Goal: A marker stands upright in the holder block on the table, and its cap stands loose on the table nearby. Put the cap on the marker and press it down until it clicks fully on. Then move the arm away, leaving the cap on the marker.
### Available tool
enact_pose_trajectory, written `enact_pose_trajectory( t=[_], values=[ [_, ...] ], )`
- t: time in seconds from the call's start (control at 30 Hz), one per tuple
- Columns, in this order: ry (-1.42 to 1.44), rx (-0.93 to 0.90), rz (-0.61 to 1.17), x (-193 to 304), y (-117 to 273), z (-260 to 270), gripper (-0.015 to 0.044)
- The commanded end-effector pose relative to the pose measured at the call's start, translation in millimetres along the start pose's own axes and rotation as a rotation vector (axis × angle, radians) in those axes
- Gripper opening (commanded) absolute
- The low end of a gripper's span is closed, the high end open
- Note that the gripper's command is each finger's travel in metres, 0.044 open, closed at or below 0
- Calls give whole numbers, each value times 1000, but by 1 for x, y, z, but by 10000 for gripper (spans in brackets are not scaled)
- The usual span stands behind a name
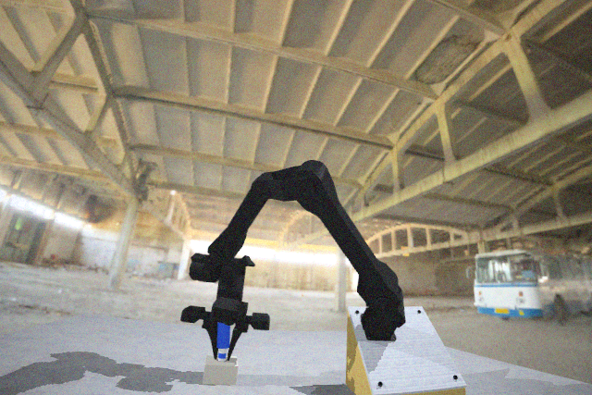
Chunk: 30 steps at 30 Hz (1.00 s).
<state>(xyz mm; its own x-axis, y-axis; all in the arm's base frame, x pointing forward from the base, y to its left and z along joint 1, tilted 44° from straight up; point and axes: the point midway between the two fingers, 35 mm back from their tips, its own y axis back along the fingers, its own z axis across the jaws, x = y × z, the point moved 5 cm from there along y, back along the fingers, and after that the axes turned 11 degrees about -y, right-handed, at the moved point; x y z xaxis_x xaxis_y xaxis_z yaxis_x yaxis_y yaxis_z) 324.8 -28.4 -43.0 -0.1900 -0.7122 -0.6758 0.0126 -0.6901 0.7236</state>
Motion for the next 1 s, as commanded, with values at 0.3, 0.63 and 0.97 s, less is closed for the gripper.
enact_pose_trajectory(
  t=[0.3, 0.63, 0.97],
  values=[
    [0, 0, 1, 0, 0, 0, 341],
    [0, 5, 0, 1, 73, -2, 440],
    [-457, 2, 1, -1, 85, -2, 282]
  ],
)
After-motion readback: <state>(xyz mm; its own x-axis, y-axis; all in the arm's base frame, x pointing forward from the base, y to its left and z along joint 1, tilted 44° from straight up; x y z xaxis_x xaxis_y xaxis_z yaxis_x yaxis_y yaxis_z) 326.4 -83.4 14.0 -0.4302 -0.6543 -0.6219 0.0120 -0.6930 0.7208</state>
